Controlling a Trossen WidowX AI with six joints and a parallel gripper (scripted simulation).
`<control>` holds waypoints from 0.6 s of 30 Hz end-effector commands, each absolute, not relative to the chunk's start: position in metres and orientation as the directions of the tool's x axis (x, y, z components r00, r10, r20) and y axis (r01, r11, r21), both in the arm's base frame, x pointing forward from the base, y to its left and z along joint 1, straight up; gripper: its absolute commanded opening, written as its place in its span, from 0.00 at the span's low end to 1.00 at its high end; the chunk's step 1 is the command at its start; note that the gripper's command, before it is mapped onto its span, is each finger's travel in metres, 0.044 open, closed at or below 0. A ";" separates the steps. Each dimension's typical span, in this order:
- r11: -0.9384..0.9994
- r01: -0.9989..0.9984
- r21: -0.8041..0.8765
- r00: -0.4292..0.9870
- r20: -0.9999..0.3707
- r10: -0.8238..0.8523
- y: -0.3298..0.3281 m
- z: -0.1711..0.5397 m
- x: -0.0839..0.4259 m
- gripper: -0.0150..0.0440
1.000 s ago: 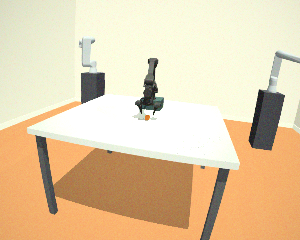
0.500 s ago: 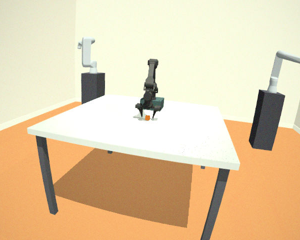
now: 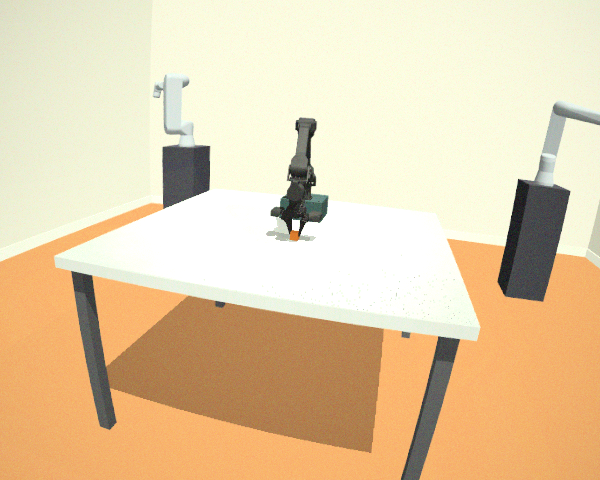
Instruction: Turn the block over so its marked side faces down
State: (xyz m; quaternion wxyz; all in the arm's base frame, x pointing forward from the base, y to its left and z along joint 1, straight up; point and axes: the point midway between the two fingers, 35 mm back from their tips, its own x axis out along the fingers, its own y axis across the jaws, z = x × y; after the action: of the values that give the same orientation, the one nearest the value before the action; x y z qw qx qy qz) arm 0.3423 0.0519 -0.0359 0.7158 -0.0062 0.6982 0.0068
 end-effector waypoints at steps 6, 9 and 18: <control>1.000 -0.023 0.004 0.025 -1.000 0.005 0.053 -0.036 0.342 0.36; 1.000 -0.023 0.004 0.025 -1.000 0.005 0.053 -0.036 0.342 0.33; 1.000 -0.023 0.005 0.025 -1.000 0.005 0.053 -0.006 0.342 0.25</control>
State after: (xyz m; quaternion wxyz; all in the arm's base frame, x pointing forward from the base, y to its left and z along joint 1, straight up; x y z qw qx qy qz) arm 0.3398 0.0515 -0.0140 0.7123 -0.0067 0.7018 0.0063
